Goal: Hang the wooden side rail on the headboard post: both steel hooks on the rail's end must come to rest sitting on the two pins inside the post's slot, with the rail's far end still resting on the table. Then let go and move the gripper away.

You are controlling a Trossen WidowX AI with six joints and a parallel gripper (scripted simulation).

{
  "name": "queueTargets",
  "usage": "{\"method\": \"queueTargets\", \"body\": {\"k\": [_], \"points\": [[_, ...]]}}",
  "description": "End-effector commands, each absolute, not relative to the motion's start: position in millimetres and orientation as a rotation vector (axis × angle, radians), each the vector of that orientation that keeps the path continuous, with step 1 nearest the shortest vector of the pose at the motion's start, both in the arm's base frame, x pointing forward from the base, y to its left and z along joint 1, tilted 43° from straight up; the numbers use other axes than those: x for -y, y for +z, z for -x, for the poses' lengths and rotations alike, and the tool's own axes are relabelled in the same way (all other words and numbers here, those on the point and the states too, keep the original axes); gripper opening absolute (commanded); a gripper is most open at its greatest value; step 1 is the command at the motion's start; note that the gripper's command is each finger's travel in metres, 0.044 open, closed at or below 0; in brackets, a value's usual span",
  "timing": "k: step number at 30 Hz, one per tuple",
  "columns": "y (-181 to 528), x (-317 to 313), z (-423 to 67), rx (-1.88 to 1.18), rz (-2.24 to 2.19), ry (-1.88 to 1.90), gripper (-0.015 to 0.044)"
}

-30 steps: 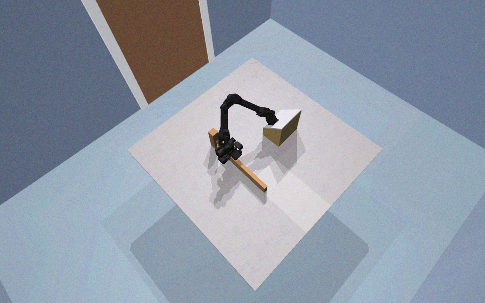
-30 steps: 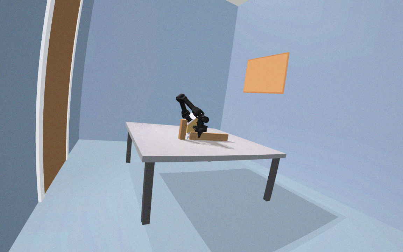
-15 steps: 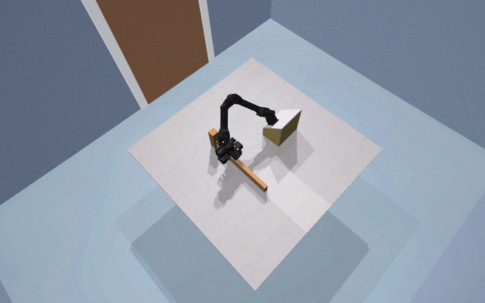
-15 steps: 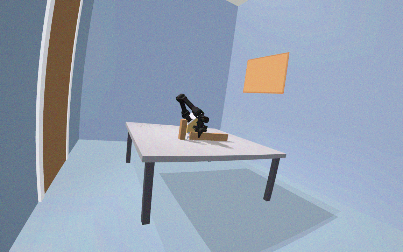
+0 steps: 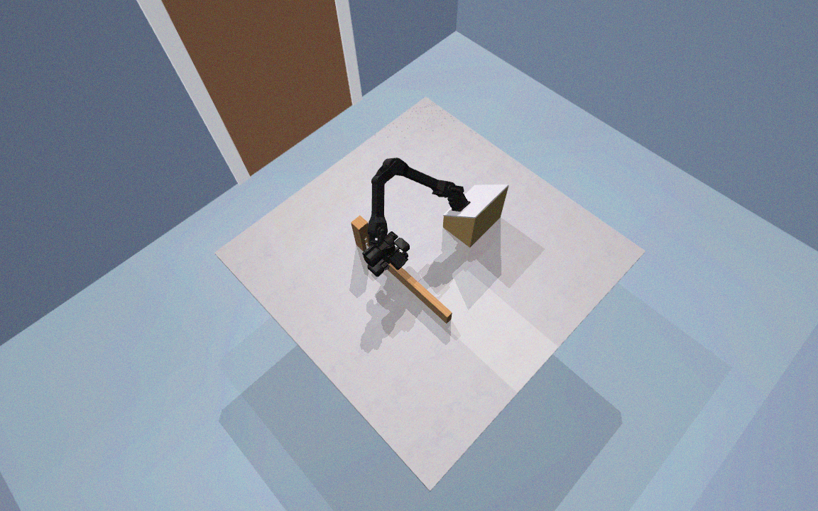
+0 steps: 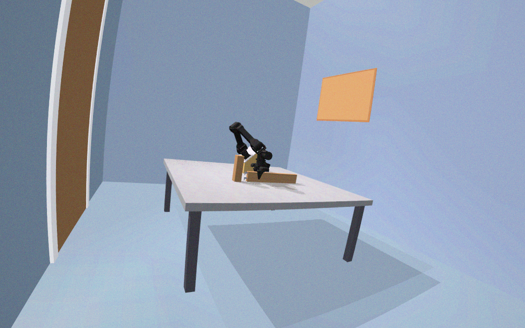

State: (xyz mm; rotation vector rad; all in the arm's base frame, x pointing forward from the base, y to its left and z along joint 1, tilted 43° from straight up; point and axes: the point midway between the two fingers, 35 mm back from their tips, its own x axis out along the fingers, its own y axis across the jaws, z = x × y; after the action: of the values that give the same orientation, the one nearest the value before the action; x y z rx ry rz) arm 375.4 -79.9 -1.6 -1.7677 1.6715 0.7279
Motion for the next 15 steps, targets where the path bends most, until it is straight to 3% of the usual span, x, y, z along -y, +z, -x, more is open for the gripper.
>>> {"method": "queueTargets", "body": {"k": [1, 15], "points": [[0.8, 75.6, -377.0, -1.663, 1.781, 0.734, 0.0], [2.5, 74.1, -376.9, -1.663, 1.781, 0.734, 0.0]]}}
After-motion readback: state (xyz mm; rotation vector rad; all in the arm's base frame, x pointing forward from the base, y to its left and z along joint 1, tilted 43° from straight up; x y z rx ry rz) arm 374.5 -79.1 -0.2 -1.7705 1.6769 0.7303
